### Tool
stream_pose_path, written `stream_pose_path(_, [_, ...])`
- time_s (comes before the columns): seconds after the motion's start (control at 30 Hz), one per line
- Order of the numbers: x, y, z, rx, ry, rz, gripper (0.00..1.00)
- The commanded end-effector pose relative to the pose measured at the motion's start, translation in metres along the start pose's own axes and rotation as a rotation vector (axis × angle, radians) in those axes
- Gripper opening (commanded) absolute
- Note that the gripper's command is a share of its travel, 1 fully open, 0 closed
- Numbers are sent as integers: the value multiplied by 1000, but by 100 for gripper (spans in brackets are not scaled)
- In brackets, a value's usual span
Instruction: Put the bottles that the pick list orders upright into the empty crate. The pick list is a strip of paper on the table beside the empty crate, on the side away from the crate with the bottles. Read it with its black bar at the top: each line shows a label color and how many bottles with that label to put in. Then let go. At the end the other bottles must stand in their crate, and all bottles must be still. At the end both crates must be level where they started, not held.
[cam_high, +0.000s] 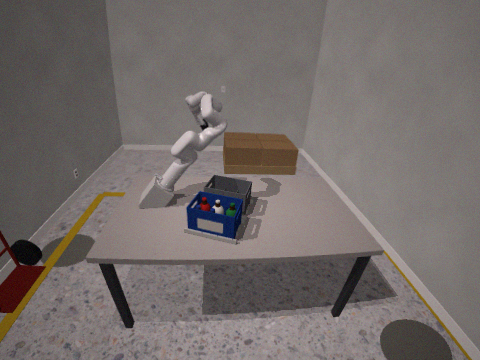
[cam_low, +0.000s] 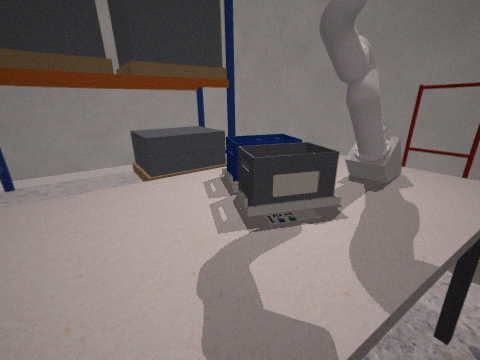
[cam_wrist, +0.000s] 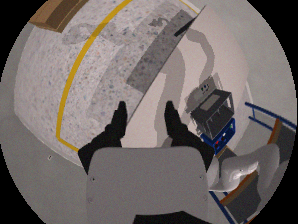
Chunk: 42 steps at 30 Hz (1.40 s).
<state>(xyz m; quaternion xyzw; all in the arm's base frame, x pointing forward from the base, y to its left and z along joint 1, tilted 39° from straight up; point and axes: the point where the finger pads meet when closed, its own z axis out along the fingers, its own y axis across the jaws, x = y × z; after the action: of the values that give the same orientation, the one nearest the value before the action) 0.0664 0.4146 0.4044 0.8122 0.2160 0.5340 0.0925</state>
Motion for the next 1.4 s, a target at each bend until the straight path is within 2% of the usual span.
stream_pose_path(0.0, [-2, 19, 6, 12, -87, 25, 65])
stream_pose_path(0.1, [-4, 30, 11, 12, -87, 25, 65])
stream_pose_path(0.2, [-8, 44, 14, 31, -182, 52, 65])
stream_pose_path(0.4, [-13, 58, 18, 41, -217, 63, 65])
stream_pose_path(0.47, [-16, 68, 19, 58, -278, 82, 65])
stream_pose_path(0.53, [-19, 76, 20, 59, -281, 83, 65])
stream_pose_path(0.63, [-25, 90, 21, 94, -369, 114, 65])
stream_pose_path(0.7, [-28, 96, 21, 94, -370, 115, 65])
stream_pose_path(0.8, [-35, 109, 20, 137, -454, 148, 65])
stream_pose_path(1.37, [-38, 114, 19, 137, -454, 148, 65])
